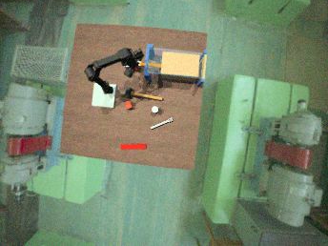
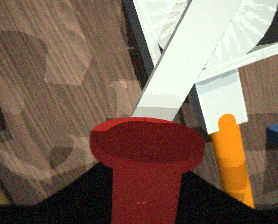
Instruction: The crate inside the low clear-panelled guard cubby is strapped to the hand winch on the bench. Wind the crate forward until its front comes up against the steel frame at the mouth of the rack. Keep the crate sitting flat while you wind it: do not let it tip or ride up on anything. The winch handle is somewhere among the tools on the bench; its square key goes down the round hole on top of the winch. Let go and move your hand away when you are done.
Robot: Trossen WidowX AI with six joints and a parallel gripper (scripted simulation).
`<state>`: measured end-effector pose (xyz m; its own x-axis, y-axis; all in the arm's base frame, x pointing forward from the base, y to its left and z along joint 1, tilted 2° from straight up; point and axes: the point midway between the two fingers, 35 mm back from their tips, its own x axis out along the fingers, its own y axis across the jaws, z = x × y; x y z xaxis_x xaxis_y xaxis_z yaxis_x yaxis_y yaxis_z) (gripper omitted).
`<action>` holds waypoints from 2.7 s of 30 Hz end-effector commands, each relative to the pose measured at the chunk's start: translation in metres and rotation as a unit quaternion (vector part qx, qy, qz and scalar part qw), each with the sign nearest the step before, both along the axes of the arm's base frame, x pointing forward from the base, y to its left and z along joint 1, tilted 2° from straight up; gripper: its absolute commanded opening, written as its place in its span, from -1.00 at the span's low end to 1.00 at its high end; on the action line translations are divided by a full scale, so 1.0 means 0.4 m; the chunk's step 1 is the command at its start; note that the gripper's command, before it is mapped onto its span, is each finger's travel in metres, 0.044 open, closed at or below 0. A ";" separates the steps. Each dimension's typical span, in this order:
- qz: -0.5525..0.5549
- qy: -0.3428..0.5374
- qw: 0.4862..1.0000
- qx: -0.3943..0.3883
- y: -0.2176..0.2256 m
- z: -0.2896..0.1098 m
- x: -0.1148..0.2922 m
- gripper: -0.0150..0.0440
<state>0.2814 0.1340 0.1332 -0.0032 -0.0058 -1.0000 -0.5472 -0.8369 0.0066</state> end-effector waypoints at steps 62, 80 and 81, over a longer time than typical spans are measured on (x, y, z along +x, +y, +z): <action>0.000 0.000 1.000 0.003 0.151 -0.004 0.103 -0.49; 0.000 0.000 1.000 0.004 0.202 -0.003 0.110 -0.49; 0.000 0.000 1.000 0.004 0.204 -0.003 0.110 -0.49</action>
<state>0.3258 0.2048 0.1339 -0.0013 -0.0132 -0.9999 -0.5529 -0.8331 0.0117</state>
